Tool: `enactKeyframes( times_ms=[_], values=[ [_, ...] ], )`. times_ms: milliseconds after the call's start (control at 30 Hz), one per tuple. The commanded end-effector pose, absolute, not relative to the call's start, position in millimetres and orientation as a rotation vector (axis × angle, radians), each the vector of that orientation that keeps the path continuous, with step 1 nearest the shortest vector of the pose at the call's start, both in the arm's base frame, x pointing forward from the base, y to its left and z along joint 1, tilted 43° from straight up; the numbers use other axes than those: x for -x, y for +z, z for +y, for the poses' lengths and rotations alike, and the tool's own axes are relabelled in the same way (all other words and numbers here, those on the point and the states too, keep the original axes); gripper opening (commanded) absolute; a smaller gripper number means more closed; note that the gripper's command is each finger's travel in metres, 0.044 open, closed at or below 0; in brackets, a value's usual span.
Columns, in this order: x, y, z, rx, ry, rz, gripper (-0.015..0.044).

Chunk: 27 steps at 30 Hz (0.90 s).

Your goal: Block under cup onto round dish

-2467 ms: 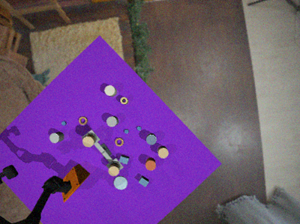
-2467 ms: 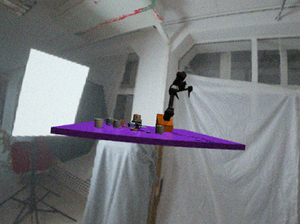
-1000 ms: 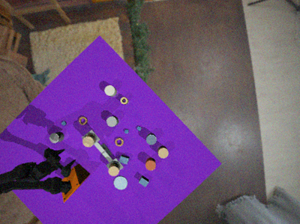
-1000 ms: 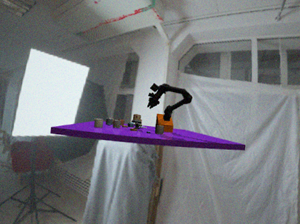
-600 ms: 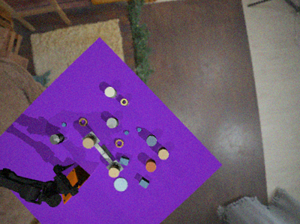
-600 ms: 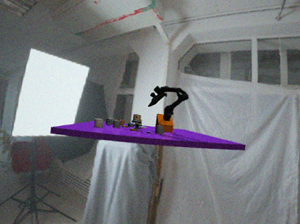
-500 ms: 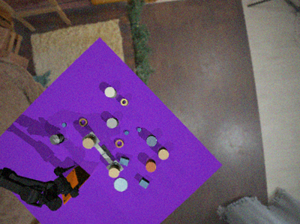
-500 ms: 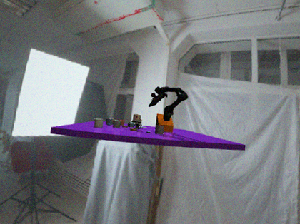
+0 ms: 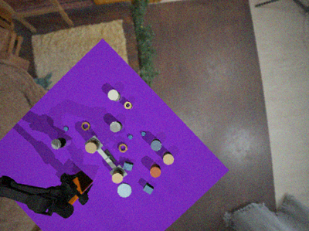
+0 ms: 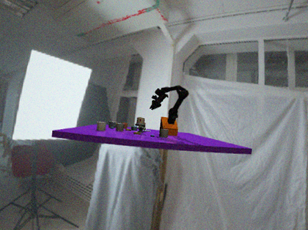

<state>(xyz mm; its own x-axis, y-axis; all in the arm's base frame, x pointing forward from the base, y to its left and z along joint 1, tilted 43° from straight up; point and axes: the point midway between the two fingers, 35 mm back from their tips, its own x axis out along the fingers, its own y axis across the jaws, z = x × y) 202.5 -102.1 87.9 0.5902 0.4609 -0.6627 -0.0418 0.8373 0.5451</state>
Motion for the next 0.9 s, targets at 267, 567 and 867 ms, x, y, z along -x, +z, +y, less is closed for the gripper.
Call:
enactKeyframes(
  times_ms=[267, 567, 867],
  values=[
    [-226.1, 59.1, -120.6, -0.221, 0.560, 0.954, 0.0440],
    [-244.6, 27.8, -129.9, 0.001, 0.779, 0.954, 0.0440],
    [-260.7, -11.2, -133.6, 0.214, 1.014, 0.915, 0.0440]
  ],
)
